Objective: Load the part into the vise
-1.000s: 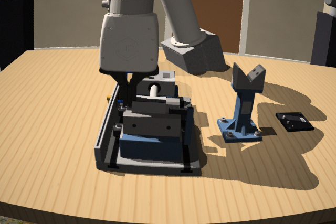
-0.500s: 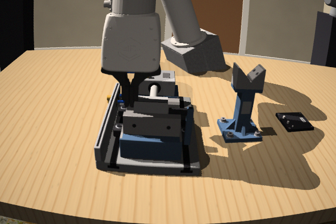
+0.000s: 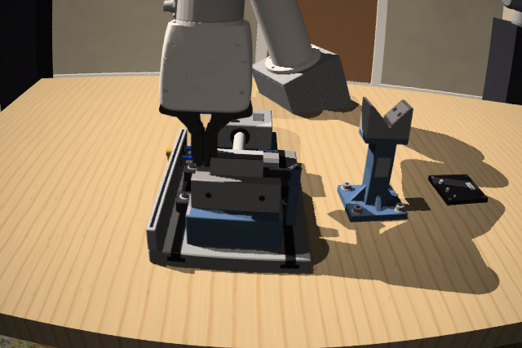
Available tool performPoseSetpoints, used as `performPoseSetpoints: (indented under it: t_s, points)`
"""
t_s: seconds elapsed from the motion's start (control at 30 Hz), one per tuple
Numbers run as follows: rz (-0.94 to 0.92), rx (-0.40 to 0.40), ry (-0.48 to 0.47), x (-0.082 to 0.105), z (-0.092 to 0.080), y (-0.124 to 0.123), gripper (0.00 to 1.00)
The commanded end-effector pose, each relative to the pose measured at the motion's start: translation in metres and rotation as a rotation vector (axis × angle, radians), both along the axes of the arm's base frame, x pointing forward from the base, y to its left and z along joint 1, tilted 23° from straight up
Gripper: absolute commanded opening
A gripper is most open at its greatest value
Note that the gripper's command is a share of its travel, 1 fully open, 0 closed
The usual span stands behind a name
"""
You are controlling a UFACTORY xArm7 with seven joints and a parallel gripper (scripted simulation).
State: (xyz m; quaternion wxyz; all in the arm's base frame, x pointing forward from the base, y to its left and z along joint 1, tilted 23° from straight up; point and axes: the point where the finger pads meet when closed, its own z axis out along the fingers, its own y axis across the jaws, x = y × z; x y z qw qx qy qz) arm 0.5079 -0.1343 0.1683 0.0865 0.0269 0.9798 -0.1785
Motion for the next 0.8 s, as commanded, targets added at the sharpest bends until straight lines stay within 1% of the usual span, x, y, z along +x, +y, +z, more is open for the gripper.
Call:
performPoseSetpoints:
  t_s: [0.0, 0.77]
  points:
    - [0.002, -0.001, -0.004, 0.0014, 0.0016, 0.0015, 0.0]
    - [0.002, -0.001, -0.004, 0.0016, 0.0009, 0.0035, 0.0]
